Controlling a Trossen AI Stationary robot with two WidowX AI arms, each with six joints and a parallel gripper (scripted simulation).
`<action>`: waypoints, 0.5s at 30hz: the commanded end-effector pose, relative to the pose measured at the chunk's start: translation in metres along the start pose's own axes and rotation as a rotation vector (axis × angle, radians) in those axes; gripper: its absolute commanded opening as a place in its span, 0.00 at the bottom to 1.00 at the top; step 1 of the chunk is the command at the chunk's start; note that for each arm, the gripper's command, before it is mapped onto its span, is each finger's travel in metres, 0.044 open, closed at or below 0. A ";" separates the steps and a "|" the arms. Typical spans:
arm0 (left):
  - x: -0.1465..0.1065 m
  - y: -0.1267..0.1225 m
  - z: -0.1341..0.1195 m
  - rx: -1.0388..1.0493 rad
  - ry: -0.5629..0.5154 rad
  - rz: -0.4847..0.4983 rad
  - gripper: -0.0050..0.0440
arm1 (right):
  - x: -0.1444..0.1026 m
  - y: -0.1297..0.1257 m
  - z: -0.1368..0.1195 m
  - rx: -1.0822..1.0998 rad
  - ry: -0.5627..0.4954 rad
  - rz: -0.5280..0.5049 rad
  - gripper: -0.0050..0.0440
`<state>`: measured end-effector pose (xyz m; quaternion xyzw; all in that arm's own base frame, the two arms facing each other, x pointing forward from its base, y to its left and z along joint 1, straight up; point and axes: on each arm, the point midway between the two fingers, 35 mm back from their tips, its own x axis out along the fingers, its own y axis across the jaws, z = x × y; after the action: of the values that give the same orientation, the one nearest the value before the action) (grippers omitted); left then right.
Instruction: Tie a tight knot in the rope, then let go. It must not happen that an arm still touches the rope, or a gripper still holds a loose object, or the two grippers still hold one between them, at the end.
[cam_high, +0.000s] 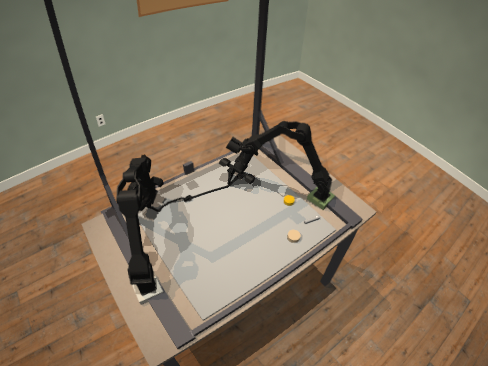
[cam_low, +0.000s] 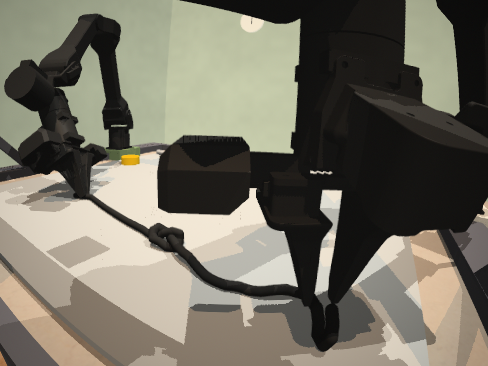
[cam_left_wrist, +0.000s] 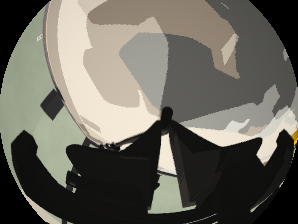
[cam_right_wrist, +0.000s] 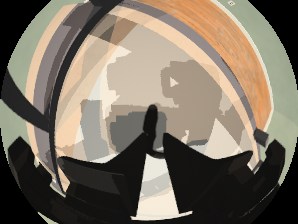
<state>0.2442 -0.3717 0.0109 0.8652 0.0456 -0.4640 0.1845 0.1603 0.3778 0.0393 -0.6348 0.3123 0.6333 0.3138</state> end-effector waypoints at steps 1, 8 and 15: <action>-0.006 0.006 -0.005 -0.009 0.006 0.021 0.16 | -0.009 -0.003 0.002 -0.003 -0.016 -0.023 0.28; -0.006 0.006 -0.005 -0.009 0.006 0.021 0.16 | -0.010 -0.003 0.002 -0.003 -0.016 -0.023 0.32; -0.006 0.006 -0.005 -0.009 0.006 0.021 0.16 | -0.038 -0.003 0.001 -0.003 -0.016 -0.023 0.67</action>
<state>0.2442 -0.3717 0.0109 0.8652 0.0456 -0.4640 0.1845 0.1590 0.3746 0.0495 -0.6353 0.3211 0.6327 0.3049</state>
